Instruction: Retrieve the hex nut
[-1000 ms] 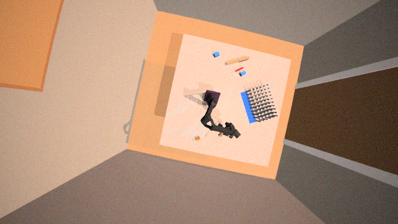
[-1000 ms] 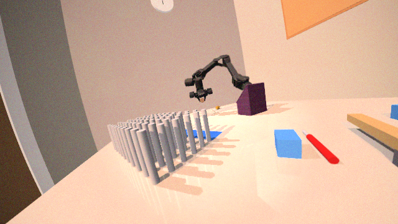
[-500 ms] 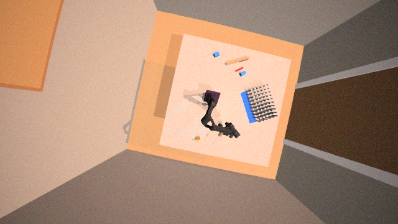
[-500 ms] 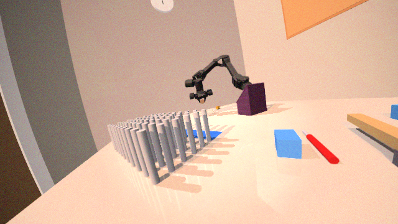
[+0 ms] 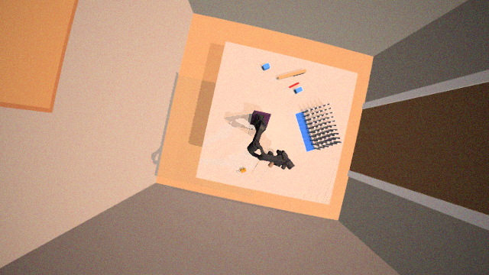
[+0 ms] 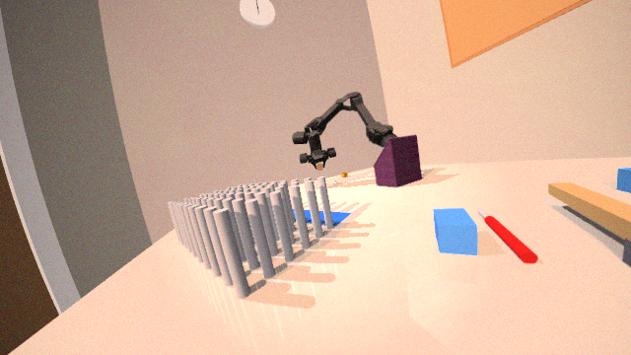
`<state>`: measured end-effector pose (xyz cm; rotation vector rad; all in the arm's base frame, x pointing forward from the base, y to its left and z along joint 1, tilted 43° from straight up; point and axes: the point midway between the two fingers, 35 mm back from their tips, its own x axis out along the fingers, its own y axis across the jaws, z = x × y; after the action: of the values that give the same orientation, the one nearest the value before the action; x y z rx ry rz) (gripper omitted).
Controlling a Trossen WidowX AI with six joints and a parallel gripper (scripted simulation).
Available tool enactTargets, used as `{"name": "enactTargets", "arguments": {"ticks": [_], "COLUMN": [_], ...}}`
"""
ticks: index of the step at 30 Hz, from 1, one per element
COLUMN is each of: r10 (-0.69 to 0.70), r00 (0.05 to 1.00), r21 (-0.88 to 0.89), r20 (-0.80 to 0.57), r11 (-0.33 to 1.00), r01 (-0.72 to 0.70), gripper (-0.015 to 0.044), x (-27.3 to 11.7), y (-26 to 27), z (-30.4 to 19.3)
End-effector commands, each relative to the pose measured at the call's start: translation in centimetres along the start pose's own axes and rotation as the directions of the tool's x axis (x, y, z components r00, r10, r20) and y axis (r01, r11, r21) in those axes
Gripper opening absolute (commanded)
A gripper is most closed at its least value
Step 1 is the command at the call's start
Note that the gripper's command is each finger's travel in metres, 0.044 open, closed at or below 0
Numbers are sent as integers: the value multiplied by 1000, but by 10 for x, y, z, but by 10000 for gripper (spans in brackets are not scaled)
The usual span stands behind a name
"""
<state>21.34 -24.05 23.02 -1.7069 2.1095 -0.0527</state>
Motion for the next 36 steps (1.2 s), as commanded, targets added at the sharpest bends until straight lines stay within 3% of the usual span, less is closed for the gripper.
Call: {"name": "enactTargets", "arguments": {"ticks": [1, 36], "r10": [2, -1], "r00": [1000, 1000], "r21": [-8, -7], "r20": [2, 3], "r11": [1000, 1000], "r01": [-2, 1], "gripper": [0, 0], "x": [3, 21], "y": [1, 0], "z": [3, 13]}}
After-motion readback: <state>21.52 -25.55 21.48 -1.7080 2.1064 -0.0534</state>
